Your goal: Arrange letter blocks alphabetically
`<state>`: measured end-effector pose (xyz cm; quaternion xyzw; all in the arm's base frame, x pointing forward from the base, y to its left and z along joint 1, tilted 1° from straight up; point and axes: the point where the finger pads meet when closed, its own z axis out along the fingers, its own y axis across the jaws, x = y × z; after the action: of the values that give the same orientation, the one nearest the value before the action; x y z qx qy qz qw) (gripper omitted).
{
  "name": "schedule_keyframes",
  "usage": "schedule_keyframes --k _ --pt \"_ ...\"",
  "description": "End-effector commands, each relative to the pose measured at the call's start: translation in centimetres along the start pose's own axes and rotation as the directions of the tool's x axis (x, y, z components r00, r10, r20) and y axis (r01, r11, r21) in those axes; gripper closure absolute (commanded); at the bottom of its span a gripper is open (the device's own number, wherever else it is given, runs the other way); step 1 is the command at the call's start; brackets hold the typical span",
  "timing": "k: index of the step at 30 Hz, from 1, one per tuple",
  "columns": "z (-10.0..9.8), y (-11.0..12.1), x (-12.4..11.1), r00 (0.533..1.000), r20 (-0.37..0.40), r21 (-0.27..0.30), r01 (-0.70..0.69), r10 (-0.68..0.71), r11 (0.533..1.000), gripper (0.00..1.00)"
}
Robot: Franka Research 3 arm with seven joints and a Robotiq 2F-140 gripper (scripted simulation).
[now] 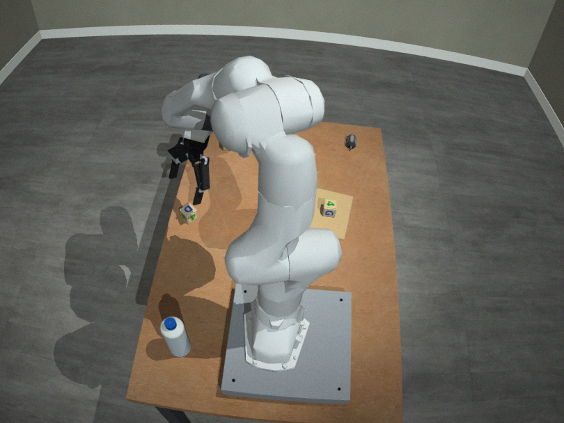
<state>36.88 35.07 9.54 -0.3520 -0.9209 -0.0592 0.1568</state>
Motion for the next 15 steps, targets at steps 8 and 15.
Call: schedule_keyframes --k 8,15 --pt "-2.2 0.7 -1.5 0.983 0.014 -0.01 0.181 -0.181 0.983 0.0" --pt "-3.2 1.0 -2.1 0.965 0.021 -0.011 0.262 -0.261 0.965 0.0"
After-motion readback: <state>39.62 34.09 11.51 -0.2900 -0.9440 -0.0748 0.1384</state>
